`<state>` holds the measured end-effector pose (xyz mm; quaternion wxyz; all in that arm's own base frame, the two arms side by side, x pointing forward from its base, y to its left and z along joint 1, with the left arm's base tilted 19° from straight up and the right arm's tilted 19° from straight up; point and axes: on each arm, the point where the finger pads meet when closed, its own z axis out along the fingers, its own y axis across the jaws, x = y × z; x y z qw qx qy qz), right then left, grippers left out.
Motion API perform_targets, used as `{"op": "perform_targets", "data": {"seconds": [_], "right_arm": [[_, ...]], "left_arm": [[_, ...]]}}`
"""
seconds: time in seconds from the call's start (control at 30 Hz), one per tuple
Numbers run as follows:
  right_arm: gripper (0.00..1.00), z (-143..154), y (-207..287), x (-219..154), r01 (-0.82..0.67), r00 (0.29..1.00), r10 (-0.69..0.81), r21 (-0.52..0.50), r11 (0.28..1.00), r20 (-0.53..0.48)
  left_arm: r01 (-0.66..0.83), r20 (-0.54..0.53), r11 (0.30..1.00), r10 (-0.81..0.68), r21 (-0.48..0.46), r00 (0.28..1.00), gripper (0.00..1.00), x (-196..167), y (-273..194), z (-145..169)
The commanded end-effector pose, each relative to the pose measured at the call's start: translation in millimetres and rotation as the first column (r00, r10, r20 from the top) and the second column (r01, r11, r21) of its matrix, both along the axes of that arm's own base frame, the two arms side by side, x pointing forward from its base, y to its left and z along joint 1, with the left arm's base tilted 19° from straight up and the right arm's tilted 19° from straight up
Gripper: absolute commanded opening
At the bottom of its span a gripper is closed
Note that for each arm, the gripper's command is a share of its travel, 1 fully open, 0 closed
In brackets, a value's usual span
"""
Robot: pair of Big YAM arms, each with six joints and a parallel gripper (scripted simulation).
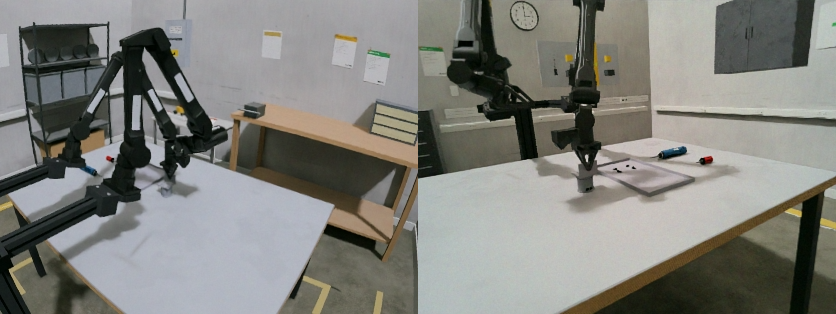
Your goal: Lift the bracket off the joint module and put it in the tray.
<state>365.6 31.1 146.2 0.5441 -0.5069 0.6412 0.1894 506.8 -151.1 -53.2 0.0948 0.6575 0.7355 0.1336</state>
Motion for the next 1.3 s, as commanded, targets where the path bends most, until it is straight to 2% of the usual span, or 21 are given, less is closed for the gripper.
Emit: {"op": "perform_targets", "data": {"seconds": [0.0,0.13,0.3,0.63,0.8,0.93,1.07,1.27], "right_arm": [[1.0,13.7,-6.7,13.7,0.0,0.999,0.0,-0.015,1.0,0.039],[1.0,13.7,-6.7,13.7,0.0,0.999,0.0,-0.015,1.0,0.039],[1.0,13.7,-6.7,13.7,0.0,0.999,0.0,-0.015,1.0,0.039],[1.0,13.7,-6.7,13.7,0.0,0.999,0.0,-0.015,1.0,0.039],[1.0,13.7,-6.7,13.7,0.0,0.999,0.0,-0.015,1.0,0.039],[1.0,13.7,-6.7,13.7,0.0,0.999,0.0,-0.015,1.0,0.039],[1.0,13.7,-6.7,13.7,0.0,0.999,0.0,-0.015,1.0,0.039],[1.0,13.7,-6.7,13.7,0.0,0.999,0.0,-0.015,1.0,0.039]], "left_arm": [[0.005,0.018,1.0,-0.005,-0.008,1.0,0.0,5.6,-3.7,7.7],[0.005,0.018,1.0,-0.005,-0.008,1.0,0.0,5.6,-3.7,7.7],[0.013,0.05,1.0,-0.012,-0.021,0.999,0.0,12.7,-11.2,29.3],[0.015,0.072,0.999,-0.012,-0.032,0.997,0.0,14.2,-18.8,45.8],[0.012,0.041,1.0,-0.011,-0.018,0.999,0.0,-3.9,-13.1,45.6],[0.012,0.054,1.0,-0.01,-0.025,0.998,0.0,0.0,-16.1,56.1],[0.009,0.021,1.0,-0.009,-0.01,1.0,0.0,-13.0,-10.7,49.9],[0.004,0.073,1.0,-0.003,-0.017,0.997,0.0,18.7,13.5,67.6]]}}
